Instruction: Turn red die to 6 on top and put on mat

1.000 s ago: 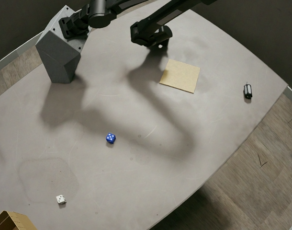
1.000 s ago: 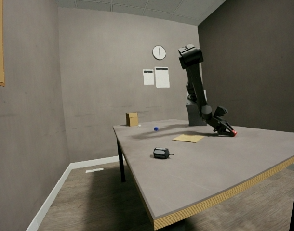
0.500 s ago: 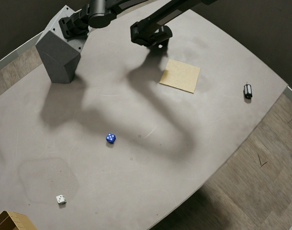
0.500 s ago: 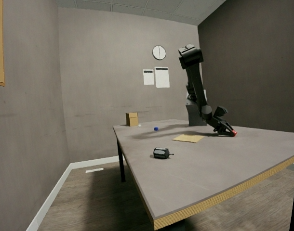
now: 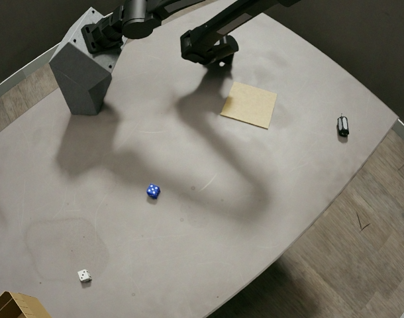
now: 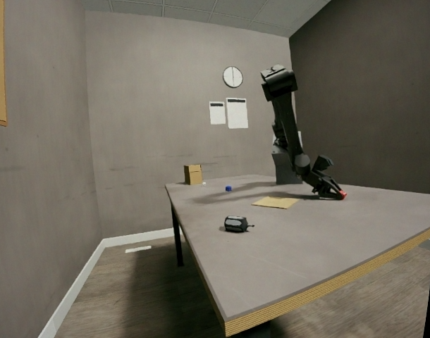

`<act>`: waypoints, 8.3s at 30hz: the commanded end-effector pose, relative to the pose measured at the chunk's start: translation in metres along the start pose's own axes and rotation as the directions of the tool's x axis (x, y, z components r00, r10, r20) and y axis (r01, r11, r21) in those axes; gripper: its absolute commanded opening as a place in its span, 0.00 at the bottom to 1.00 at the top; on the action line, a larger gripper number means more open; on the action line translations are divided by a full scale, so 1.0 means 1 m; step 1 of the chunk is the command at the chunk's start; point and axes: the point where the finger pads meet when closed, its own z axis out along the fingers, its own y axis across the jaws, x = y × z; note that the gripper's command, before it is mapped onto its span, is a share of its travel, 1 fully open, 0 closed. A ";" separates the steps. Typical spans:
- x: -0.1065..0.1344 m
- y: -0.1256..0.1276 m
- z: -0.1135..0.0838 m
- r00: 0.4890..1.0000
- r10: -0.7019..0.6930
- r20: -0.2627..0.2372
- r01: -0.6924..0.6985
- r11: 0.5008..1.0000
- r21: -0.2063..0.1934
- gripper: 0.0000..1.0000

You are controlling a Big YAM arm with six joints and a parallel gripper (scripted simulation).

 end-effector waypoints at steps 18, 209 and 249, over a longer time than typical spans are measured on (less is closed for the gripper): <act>0.005 -0.005 -0.001 1.000 -0.001 -0.001 0.001 1.000 0.013 0.20; -0.089 -0.010 -0.059 0.858 0.013 -0.514 -0.004 1.000 0.019 0.39; -0.087 -0.001 -0.053 0.450 0.235 -0.862 -0.107 0.972 0.209 1.00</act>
